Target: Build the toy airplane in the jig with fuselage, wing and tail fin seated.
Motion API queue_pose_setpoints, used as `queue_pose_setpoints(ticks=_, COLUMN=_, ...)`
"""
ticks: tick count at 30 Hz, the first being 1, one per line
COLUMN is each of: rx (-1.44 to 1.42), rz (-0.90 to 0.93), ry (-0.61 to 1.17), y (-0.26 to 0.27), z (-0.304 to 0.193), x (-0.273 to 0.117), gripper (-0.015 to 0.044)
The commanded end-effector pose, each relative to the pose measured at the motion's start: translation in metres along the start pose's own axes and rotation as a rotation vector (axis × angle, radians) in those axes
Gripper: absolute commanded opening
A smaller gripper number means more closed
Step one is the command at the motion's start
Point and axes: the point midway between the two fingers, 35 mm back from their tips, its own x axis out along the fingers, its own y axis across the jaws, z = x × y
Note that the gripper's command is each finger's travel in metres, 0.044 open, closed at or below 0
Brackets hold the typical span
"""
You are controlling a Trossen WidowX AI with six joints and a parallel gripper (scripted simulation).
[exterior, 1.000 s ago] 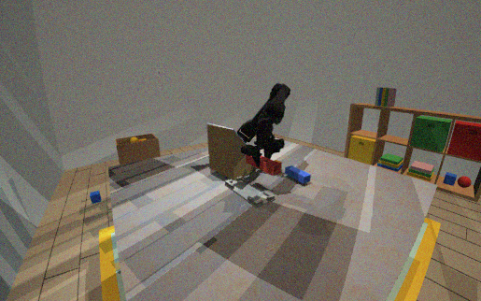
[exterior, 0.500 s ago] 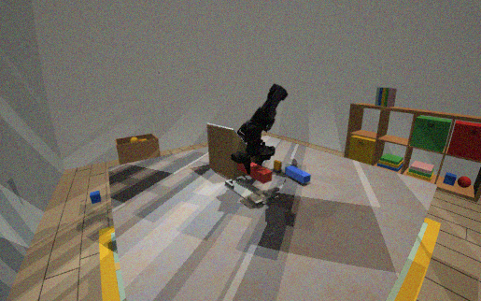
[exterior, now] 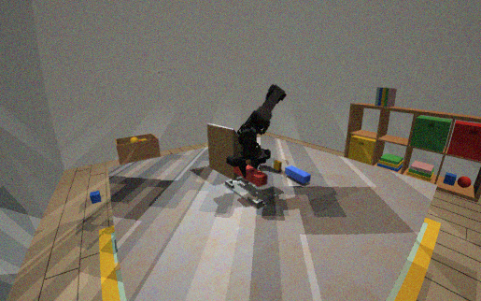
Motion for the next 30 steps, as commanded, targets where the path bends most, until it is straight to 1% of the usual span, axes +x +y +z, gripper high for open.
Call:
queue_pose_setpoints(ticks=1, rx=-0.004, rz=-0.003, ry=0.000, y=-0.001, z=-0.001, x=0.000, gripper=0.0195)
queue_pose_setpoints(ticks=16, rx=-0.004, rz=-0.003, ry=0.000, y=-0.001, z=-0.001, x=0.001, gripper=0.0195)
queue_pose_setpoints(ticks=30, rx=-0.004, rz=-0.003, ry=0.000, y=-0.002, z=-0.001, x=0.023, gripper=0.0195)
